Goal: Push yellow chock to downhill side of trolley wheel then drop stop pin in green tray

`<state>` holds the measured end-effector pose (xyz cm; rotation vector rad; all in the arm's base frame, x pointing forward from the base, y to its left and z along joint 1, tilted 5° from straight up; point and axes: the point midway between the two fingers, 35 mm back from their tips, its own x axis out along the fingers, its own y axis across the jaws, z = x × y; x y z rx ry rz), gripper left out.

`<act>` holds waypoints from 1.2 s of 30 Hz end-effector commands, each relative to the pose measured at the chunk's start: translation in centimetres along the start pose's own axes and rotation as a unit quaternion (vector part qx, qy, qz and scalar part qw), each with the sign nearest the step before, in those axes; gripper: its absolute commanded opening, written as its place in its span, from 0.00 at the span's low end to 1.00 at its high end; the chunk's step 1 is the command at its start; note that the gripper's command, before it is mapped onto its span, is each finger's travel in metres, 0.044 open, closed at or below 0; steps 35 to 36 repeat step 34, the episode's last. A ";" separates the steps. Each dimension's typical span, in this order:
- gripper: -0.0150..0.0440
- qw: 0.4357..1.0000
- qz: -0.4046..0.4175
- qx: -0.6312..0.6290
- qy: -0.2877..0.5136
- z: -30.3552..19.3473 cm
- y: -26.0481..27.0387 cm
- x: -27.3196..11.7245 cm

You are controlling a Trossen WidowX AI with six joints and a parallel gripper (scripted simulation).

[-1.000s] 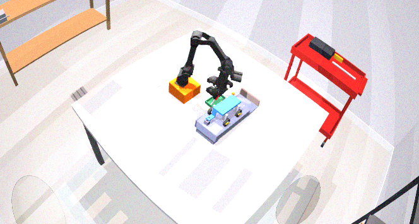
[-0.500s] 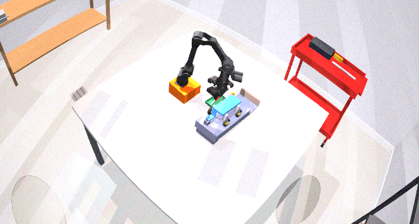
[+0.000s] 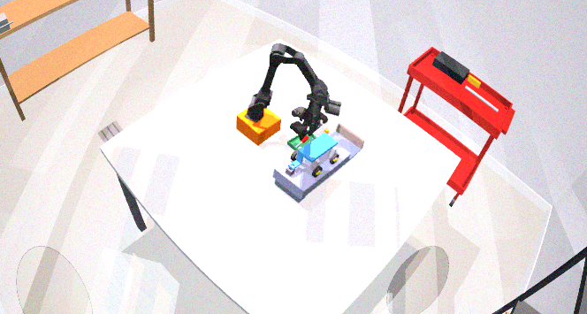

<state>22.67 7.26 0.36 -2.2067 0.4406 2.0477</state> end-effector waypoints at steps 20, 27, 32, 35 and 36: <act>1.00 1.000 -0.001 0.003 0.003 0.3 0.9 -4.0; 1.00 1.000 -0.001 0.003 0.003 0.3 1.3 -5.9; 1.00 1.000 -0.001 0.003 0.003 0.1 1.4 -7.3; 1.00 1.000 -0.001 0.003 0.003 0.0 1.4 -7.8; 1.00 1.000 -0.001 0.003 0.003 0.0 1.4 -7.8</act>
